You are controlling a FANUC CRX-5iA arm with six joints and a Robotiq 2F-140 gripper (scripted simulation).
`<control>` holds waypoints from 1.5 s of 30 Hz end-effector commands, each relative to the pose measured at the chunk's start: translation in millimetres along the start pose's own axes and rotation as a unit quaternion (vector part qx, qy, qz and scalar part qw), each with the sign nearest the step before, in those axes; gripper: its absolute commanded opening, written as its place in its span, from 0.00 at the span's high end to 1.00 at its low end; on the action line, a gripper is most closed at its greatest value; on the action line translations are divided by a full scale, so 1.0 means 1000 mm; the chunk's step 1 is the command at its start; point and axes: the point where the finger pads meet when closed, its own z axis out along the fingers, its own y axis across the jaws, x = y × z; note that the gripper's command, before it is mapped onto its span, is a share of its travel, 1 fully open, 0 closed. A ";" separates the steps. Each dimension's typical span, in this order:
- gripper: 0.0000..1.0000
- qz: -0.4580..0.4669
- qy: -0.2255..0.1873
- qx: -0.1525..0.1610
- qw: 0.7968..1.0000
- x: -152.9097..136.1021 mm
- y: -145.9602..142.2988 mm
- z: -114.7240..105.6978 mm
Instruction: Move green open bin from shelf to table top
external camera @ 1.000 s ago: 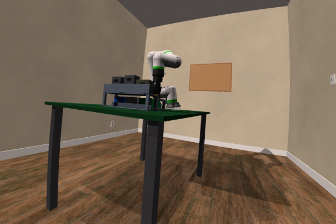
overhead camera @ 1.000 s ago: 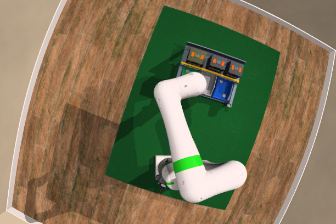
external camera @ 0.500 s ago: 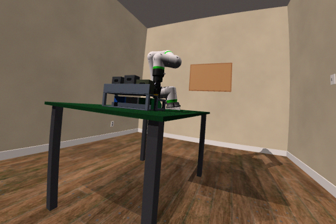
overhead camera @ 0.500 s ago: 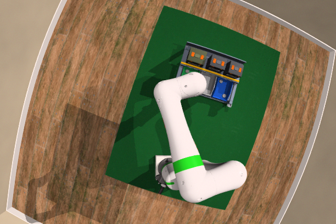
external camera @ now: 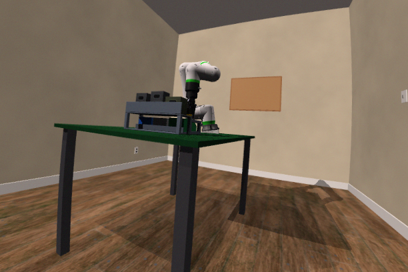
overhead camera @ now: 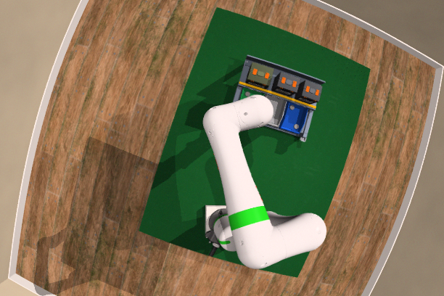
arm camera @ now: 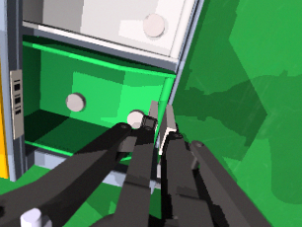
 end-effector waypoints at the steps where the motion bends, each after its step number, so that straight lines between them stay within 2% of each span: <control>1: 1.00 0.000 0.000 0.000 1.000 0.000 0.000 0.000; 7: 1.00 0.000 0.000 0.000 1.000 0.000 0.000 -0.012; 19: 1.00 0.000 0.000 0.000 1.000 0.000 0.000 -0.012; 24: 1.00 0.000 0.000 0.000 1.000 0.000 0.000 -0.022; 45: 1.00 0.000 0.000 0.000 1.000 0.000 0.000 -0.019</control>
